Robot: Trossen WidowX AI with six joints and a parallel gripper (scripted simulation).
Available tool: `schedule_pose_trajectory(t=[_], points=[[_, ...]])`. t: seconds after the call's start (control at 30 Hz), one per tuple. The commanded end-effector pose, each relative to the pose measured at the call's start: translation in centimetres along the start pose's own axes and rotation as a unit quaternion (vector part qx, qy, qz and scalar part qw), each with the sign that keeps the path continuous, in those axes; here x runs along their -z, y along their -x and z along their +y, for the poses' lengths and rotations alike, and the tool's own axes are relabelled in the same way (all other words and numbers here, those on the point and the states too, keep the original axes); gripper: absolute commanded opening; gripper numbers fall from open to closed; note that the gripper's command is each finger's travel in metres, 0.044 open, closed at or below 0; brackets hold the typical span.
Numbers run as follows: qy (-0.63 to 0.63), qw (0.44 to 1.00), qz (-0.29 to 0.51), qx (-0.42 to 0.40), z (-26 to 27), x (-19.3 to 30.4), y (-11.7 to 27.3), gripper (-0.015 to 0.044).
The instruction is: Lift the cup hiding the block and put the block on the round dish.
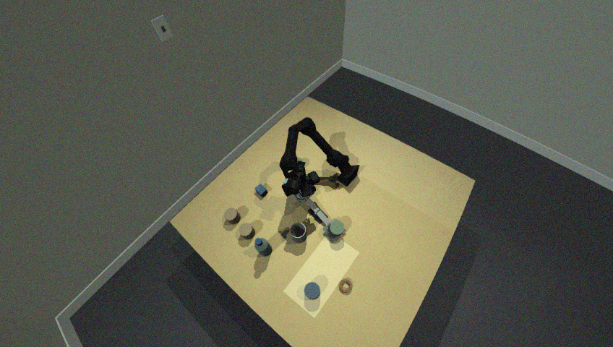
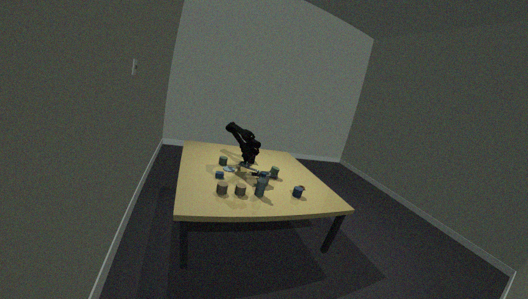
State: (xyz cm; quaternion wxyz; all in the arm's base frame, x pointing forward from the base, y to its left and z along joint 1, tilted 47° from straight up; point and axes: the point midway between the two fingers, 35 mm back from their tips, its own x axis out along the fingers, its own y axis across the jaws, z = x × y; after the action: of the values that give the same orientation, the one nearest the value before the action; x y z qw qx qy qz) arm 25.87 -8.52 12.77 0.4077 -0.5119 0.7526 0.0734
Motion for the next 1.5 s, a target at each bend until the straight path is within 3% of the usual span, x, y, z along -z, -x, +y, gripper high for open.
schedule_pose_trajectory(t=[0.0,0.23,0.37,0.6,0.73,1.13,1.47], points=[[0.001,1.0,0.002,-0.001,0.1,0.1,-0.7,0.026],[0.001,1.0,0.003,0.0,0.2,0.2,-1.6,0.026],[0.001,1.0,0.003,0.0,0.2,0.2,-1.6,0.0155],[0.001,1.0,0.003,0.0,0.2,0.2,-1.6,0.0108],[0.005,1.0,-0.002,0.005,0.1,0.1,-0.6,0.0003],[0.038,0.997,-0.042,0.044,0.4,0.3,7.4,0.0],[0.037,0.998,-0.043,0.041,-0.1,1.5,6.7,0.0]])
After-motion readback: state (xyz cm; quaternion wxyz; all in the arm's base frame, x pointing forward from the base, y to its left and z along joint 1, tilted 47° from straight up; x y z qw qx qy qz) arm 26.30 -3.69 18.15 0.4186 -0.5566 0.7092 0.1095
